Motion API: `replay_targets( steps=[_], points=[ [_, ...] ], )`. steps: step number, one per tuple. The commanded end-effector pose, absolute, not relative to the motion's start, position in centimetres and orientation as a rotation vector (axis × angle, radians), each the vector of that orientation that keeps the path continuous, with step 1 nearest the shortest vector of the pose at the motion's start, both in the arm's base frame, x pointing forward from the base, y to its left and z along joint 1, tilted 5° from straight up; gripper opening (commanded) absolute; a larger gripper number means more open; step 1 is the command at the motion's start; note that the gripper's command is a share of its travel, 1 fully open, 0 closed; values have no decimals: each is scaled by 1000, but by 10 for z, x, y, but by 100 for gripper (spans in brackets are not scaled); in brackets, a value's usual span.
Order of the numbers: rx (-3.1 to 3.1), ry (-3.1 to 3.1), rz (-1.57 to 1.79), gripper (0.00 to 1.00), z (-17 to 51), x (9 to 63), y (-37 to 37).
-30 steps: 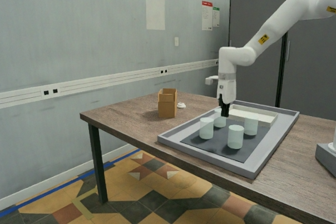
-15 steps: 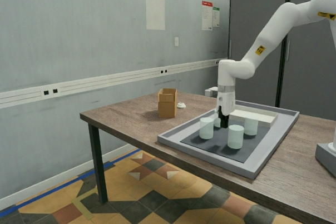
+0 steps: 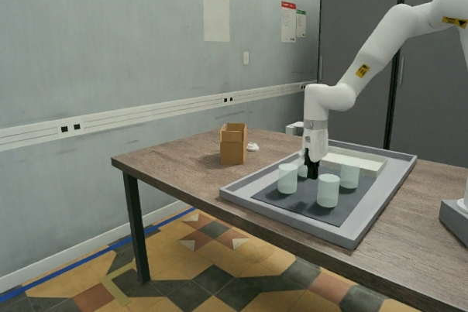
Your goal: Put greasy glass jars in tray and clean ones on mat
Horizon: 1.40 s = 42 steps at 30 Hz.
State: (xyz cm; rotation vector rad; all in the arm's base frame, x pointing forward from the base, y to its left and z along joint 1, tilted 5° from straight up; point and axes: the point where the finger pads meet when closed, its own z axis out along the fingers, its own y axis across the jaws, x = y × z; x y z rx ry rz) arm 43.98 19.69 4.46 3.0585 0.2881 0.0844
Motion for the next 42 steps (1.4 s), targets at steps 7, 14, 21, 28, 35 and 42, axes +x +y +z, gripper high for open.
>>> replay_targets(
  steps=[7, 14, 21, 28, 35, 42],
  points=[
    [3060, 288, 90, 0, 46, 437, 197],
    [3060, 288, 90, 0, 46, 435, 196],
    [3060, 288, 90, 0, 45, 432, 196],
    [3060, 288, 90, 0, 45, 430, 196],
    [3060, 288, 90, 0, 46, 428, 195],
    [3060, 288, 90, 0, 46, 427, 195]
  ],
)
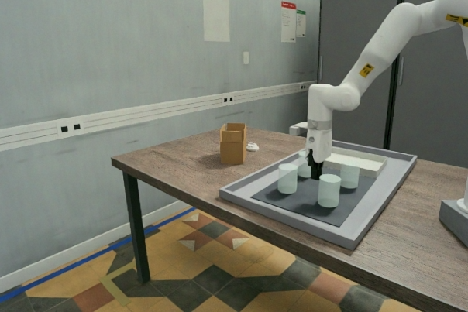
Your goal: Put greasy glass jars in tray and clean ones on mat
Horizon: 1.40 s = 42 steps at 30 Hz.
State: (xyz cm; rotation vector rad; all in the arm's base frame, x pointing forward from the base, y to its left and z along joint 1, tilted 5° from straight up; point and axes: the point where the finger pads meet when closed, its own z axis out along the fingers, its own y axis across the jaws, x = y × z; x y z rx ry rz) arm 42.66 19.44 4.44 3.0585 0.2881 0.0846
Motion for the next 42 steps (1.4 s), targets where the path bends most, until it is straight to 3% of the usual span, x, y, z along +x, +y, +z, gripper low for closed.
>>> replay_targets(
  steps=[1, 42],
  points=[
    [3060, 288, 90, 0, 46, 427, 195],
    [3060, 288, 90, 0, 50, 422, 194]
  ],
)
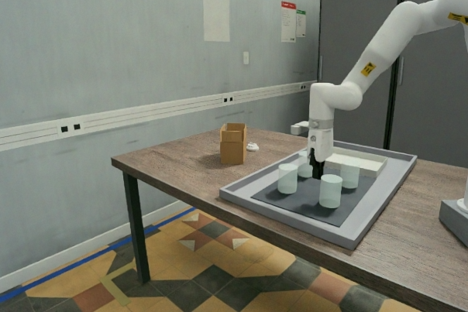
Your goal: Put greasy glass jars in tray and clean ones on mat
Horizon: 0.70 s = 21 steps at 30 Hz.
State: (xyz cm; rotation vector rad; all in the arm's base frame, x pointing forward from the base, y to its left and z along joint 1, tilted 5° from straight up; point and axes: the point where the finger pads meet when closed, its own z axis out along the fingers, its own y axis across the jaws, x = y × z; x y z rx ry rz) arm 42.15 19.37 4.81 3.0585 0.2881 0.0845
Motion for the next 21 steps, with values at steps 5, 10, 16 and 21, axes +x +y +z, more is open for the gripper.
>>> replay_targets(
  steps=[5, 10, 16, 21],
  points=[
    [3060, 288, 90, 0, 50, 421, 194],
    [3060, 288, 90, 0, 51, 421, 194],
    [3060, 288, 90, 0, 51, 420, 194],
    [3060, 288, 90, 0, 52, 419, 194]
  ],
)
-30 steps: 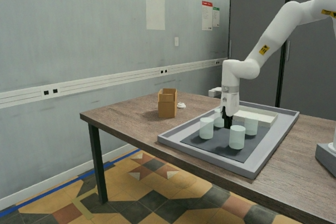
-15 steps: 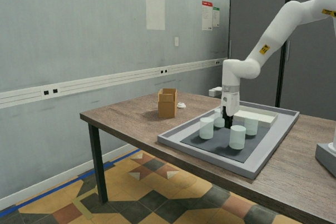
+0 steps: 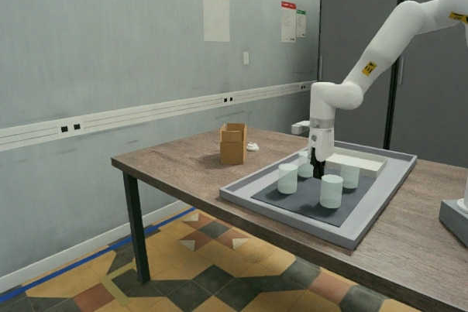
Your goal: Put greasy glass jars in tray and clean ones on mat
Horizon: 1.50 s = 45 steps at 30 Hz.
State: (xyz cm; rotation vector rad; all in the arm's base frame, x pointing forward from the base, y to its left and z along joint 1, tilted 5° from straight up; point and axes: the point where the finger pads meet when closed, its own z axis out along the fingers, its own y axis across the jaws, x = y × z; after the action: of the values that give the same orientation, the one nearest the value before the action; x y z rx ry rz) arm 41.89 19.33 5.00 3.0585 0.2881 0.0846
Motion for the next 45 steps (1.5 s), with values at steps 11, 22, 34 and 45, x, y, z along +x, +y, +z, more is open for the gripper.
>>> replay_targets(
  steps=[11, 22, 34, 45],
  points=[
    [3060, 288, 90, 0, 47, 439, 197],
    [3060, 288, 90, 0, 46, 443, 198],
    [3060, 288, 90, 0, 46, 443, 198],
    [3060, 288, 90, 0, 46, 443, 198]
  ],
)
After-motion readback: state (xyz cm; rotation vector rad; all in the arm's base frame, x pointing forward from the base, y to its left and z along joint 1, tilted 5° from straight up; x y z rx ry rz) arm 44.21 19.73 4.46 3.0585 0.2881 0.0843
